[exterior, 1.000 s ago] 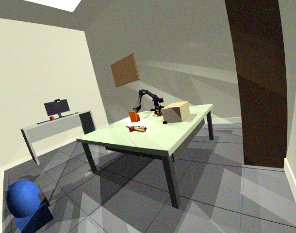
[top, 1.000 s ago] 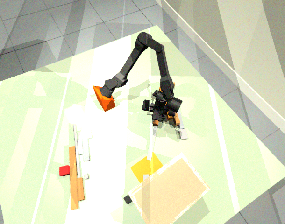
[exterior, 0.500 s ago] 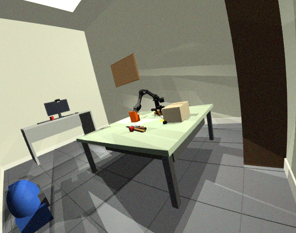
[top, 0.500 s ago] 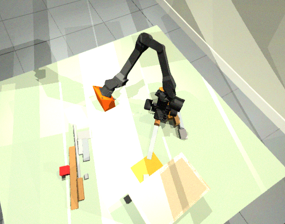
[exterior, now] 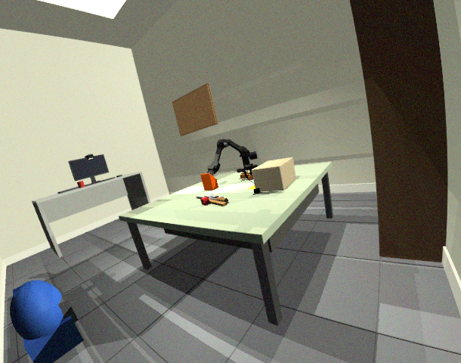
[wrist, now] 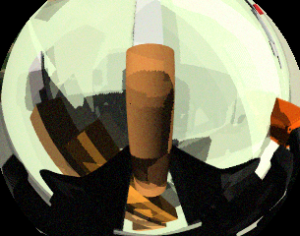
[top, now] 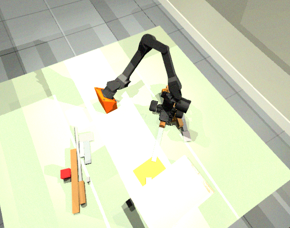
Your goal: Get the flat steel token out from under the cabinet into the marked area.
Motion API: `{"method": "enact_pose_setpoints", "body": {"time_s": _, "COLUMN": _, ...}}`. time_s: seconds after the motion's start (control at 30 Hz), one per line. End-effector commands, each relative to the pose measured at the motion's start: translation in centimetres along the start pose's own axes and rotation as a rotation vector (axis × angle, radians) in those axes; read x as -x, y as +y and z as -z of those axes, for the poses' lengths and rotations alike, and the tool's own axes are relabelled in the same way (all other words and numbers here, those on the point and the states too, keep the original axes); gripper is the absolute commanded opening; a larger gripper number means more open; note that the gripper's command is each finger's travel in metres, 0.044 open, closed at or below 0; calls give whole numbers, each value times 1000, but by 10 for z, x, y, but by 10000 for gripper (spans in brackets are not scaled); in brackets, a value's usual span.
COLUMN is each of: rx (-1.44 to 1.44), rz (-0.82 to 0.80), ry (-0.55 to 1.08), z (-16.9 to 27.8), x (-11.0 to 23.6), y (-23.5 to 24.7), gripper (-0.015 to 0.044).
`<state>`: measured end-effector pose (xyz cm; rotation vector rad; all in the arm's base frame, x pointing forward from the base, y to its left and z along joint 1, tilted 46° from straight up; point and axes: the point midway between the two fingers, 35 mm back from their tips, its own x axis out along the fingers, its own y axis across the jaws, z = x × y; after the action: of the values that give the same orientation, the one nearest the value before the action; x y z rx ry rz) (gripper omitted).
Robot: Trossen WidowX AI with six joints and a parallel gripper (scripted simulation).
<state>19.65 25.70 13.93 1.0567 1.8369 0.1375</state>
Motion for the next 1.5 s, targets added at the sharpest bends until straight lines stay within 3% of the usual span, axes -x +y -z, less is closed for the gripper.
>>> {"method": "enact_pose_setpoints", "body": {"time_s": 0.0, "rx": 2, "rz": -7, "ry": -3, "z": 2, "x": 1, "y": 7, "gripper": 0}}
{"method": "enact_pose_setpoints", "body": {"time_s": 1.47, "rx": -2, "rz": -10, "ry": -2, "z": 19, "x": 2, "y": 46, "gripper": 0}}
